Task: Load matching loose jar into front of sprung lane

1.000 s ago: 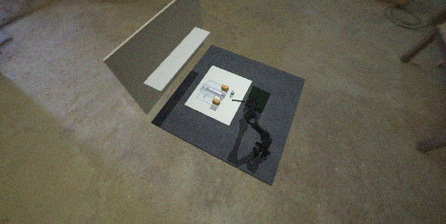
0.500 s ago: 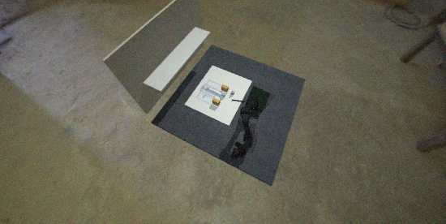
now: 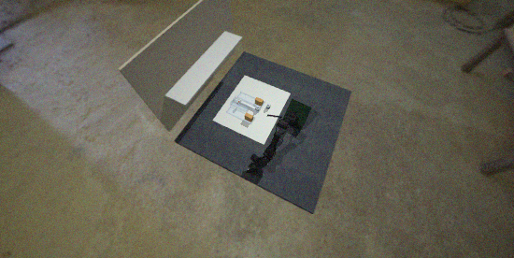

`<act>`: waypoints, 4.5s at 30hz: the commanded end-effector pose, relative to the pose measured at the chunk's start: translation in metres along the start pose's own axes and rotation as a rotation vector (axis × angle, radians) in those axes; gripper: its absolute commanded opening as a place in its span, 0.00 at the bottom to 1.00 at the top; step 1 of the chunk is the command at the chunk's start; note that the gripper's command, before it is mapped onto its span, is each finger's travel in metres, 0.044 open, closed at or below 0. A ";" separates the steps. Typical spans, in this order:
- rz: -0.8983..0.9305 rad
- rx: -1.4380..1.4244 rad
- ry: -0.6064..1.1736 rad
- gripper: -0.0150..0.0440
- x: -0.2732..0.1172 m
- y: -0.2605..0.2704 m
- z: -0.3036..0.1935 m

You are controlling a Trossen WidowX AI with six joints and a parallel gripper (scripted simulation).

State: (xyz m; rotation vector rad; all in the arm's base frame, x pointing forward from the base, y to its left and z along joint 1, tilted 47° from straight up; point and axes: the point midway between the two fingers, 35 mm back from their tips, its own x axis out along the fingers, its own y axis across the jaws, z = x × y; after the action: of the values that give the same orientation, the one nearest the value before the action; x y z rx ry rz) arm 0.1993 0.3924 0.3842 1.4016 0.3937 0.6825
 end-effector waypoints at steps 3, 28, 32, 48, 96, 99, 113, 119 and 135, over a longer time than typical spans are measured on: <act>-0.114 -0.328 -0.067 1.00 0.026 -0.038 0.064; -1.038 -1.310 0.145 1.00 -0.051 -0.234 0.373; -1.168 -1.320 0.289 1.00 -0.095 -0.268 0.408; -1.192 -0.698 0.785 1.00 -0.280 -0.400 0.405; -0.803 -0.117 0.669 1.00 -0.307 -0.457 0.308; -0.802 -0.117 0.669 1.00 -0.305 -0.460 0.305; -0.802 -0.117 0.669 0.51 -0.304 -0.461 0.304; -0.802 -0.117 0.669 0.44 -0.304 -0.461 0.304; -0.810 -0.118 0.669 0.25 -0.351 -0.403 0.355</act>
State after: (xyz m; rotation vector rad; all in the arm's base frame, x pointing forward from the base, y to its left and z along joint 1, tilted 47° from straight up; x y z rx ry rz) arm 0.2467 -0.1008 -0.0204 0.7587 1.3340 0.4575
